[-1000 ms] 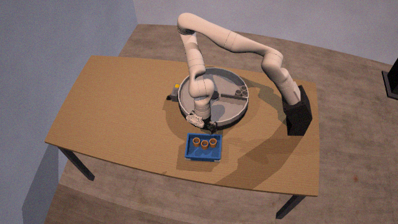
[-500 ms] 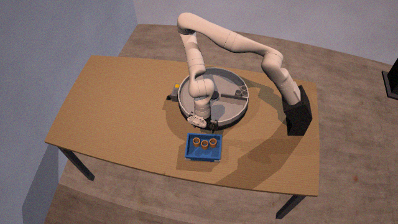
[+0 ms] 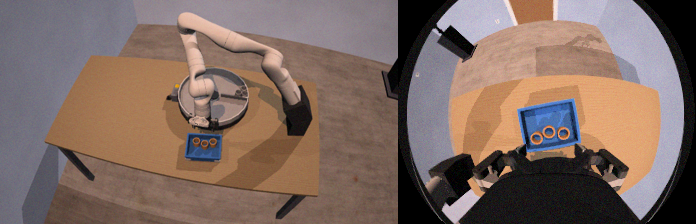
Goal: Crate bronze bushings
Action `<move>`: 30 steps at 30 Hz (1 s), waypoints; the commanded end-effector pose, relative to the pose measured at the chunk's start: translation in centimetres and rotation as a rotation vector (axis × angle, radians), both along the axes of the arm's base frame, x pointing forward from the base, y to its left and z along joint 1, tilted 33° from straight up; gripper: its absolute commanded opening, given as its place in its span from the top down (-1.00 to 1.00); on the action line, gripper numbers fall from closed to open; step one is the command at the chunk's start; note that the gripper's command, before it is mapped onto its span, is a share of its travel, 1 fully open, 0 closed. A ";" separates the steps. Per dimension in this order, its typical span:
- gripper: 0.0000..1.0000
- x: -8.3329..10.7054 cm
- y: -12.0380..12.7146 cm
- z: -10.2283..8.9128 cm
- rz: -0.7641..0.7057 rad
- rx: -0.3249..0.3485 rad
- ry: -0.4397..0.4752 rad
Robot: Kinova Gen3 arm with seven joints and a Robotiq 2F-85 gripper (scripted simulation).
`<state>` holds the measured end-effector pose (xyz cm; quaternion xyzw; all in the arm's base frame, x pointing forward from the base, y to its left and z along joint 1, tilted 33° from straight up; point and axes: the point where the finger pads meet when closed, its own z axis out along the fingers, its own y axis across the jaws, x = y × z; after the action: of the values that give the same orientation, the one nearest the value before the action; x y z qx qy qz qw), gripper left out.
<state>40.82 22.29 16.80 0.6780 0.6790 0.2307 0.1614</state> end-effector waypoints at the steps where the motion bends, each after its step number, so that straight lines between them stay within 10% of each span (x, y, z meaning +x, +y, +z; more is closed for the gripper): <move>1: -1.00 -0.1 0.1 0.2 0.077 -0.048 -0.011; 30: -1.00 -0.3 0.1 0.5 0.357 -0.226 -0.042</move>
<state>40.50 22.40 17.23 0.5197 0.8064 0.1918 0.2068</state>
